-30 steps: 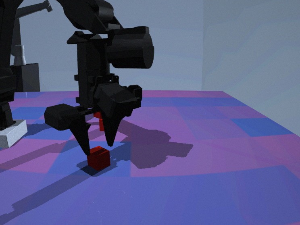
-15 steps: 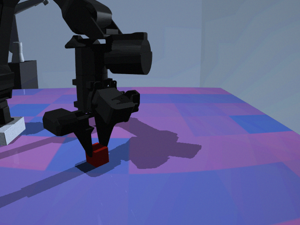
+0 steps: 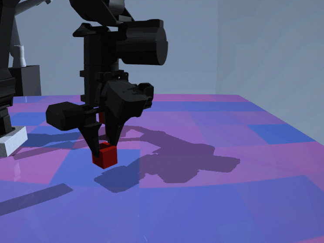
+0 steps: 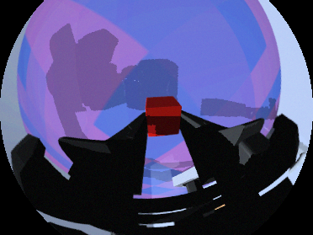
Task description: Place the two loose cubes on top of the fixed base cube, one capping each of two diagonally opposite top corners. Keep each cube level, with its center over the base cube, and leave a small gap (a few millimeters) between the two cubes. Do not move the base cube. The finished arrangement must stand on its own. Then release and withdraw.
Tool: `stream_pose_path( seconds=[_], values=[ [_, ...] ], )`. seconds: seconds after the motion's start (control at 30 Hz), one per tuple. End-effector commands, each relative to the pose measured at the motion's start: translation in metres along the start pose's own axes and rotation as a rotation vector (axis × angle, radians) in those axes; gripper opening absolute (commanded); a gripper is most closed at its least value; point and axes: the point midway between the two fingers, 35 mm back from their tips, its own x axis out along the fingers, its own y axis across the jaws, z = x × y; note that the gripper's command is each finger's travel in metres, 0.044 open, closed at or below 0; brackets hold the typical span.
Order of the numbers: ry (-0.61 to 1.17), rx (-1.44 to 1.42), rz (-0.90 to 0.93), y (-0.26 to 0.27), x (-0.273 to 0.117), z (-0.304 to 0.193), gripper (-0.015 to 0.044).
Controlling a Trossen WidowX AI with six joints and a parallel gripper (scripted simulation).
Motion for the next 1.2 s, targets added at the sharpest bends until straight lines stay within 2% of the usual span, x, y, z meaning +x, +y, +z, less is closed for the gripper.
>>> stream_pose_path(
  seconds=[0.0,0.7,1.17],
  values=[
    [-0.009,0.0,0.003,0.001,-0.013,0.002,0.0105],
    [-0.009,0.0,0.003,-0.001,-0.08,-0.003,0.0105],
    [-0.008,0.01,0.006,0.03,-0.08,-0.02,0.0105]
  ],
)
